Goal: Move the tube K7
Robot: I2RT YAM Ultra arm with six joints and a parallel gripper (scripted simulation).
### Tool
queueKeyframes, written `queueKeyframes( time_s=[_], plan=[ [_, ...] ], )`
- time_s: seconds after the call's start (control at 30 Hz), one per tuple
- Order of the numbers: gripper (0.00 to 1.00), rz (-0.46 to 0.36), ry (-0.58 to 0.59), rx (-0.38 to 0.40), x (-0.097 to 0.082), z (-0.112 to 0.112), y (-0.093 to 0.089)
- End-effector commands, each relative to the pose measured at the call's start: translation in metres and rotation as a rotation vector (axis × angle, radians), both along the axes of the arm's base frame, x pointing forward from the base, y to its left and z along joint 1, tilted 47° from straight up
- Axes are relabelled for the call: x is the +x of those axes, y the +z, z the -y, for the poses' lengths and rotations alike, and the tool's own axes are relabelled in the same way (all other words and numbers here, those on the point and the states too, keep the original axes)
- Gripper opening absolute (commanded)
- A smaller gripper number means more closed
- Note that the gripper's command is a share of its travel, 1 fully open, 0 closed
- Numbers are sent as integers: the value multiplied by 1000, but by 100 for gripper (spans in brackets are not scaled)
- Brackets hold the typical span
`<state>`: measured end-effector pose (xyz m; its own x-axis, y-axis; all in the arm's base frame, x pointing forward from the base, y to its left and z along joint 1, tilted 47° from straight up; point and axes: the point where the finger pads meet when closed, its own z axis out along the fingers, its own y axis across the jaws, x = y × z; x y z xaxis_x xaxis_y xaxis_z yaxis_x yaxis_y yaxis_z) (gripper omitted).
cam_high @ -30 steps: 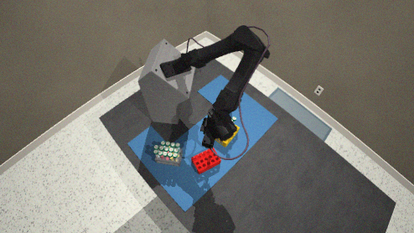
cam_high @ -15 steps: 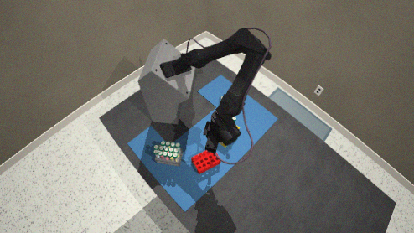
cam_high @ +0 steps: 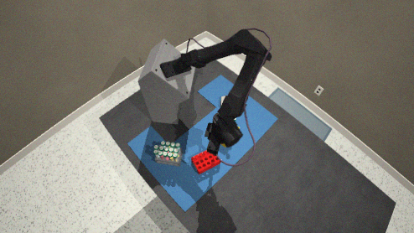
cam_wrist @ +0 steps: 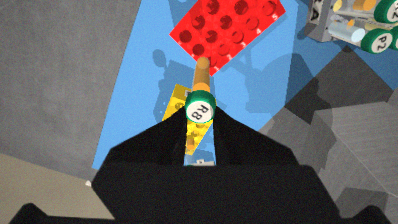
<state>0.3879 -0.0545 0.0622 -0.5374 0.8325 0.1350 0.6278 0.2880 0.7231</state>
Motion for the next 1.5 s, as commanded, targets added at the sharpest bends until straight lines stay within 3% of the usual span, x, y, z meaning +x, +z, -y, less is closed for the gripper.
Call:
queueKeyframes(
  time_s=[0.0, 1.0, 1.2, 1.47],
  plan=[
    [0, 6, -14, -8, 3, 6, 6],
    [0, -10, -29, -7, 11, 12, 7],
    [0, 25, -23, -23, 15, 10, 12],
    [0, -10, -22, -7, 9, 5, -2]
  ],
)
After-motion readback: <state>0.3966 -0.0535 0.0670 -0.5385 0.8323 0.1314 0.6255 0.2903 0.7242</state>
